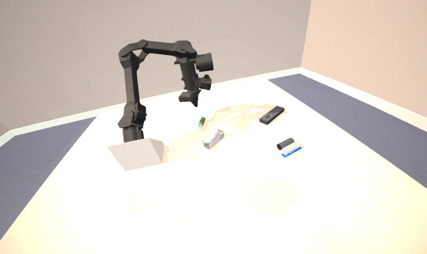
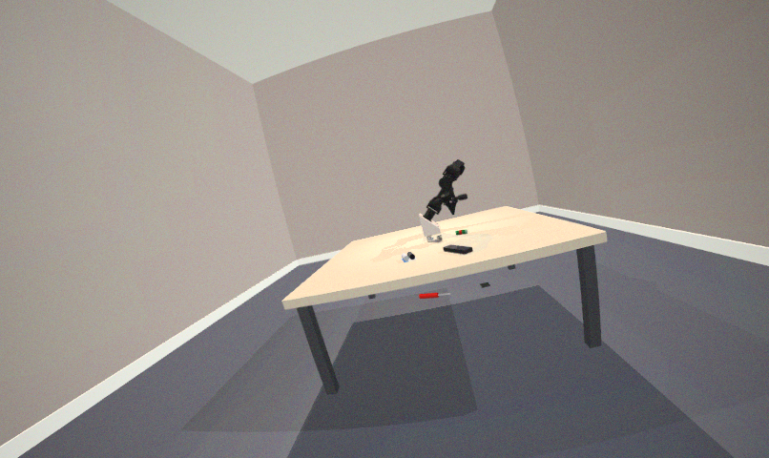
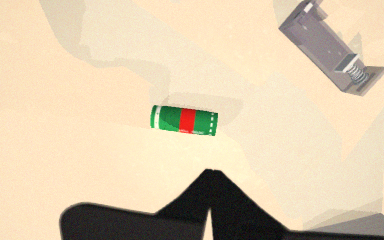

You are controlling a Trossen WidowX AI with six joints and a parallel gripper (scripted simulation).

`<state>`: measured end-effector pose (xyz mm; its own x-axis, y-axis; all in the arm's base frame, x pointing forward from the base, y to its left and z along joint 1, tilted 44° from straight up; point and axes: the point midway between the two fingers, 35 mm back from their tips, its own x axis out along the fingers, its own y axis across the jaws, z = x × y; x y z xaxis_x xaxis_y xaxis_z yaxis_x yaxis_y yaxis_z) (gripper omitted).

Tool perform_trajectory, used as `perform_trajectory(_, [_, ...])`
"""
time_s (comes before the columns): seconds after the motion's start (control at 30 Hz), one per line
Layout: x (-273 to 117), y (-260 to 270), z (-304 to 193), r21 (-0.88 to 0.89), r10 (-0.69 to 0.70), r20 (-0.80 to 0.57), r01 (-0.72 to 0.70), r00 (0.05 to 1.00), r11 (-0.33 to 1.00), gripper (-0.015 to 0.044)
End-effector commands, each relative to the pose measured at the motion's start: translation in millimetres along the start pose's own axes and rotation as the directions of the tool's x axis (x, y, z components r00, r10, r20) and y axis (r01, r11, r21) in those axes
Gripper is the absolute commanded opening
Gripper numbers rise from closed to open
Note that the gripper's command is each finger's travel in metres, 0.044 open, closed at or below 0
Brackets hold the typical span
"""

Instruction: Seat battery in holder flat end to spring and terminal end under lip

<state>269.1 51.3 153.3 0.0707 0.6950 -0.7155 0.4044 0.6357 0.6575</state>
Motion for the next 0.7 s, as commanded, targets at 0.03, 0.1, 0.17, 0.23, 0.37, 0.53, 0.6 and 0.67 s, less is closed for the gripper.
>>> perform_trajectory(0.03, [-4.9,2.1,-0.7,-0.01,0.002,0.003,-0.002,1.0,1.0,0.0])
perform_trajectory(0.1, [-0.9,0.1,-0.8,0.0,0.0,-0.003,0.0,1.0,1.0,0.0])
perform_trajectory(0.17, [-0.9,0.1,-0.8,0.0,0.0,-0.003,0.0,1.0,1.0,0.0])
perform_trajectory(0.23, [-0.4,0.6,-0.8,-0.021,-0.001,-0.003,0.001,1.0,1.0,0.0026])
perform_trajectory(0.37, [16.1,6.7,1.3,-0.409,-0.004,0.001,0.004,1.0,0.912,0.0131])
perform_trajectory(0.53, [41.5,17.1,1.7,-0.858,-0.001,0.004,0.004,1.0,0.513,0.0248])
perform_trajectory(0.6, [51.5,21.6,0.9,-0.957,0.002,0.004,0.003,1.0,0.291,0.0248])
perform_trajectory(0.67, [60.6,25.7,-0.3,-0.997,0.006,0.004,0.003,1.0,0.076,0.0248])
